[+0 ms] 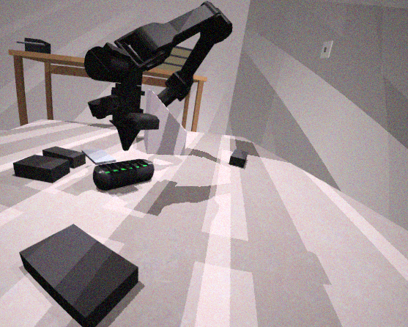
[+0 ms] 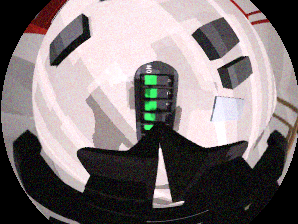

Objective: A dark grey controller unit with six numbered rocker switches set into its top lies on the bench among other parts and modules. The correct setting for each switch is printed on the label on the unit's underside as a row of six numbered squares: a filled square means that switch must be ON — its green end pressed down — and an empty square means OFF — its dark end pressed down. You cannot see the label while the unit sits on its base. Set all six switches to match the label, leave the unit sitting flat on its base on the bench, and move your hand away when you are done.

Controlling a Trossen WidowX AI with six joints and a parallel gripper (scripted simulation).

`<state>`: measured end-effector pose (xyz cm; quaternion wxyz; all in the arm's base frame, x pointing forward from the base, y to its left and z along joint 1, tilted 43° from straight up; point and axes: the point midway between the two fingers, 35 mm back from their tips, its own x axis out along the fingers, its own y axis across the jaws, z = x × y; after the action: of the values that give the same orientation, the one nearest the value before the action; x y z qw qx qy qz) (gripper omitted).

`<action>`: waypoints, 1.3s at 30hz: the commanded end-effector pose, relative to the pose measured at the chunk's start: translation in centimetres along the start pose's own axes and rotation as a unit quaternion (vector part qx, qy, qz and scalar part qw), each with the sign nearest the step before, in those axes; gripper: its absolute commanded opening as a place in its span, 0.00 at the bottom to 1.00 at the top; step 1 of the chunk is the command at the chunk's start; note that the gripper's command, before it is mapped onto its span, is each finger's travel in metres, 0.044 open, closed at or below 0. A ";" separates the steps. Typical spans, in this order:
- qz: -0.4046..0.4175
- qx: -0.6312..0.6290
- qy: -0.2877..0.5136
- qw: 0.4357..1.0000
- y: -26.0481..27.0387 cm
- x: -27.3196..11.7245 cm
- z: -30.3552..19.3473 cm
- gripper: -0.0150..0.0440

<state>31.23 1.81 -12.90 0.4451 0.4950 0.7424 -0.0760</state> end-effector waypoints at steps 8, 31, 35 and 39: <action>0.072 0.001 0.000 0.997 -3.8 2.2 0.3 0.25; 0.105 0.003 -0.001 0.994 -5.2 5.1 0.1 0.25; 0.105 0.003 -0.001 0.994 -5.2 5.9 0.0 0.25; 0.105 0.003 0.000 0.994 -5.2 6.6 0.0 0.25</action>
<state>26.51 3.21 -19.17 0.4534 0.5686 0.6856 -0.0316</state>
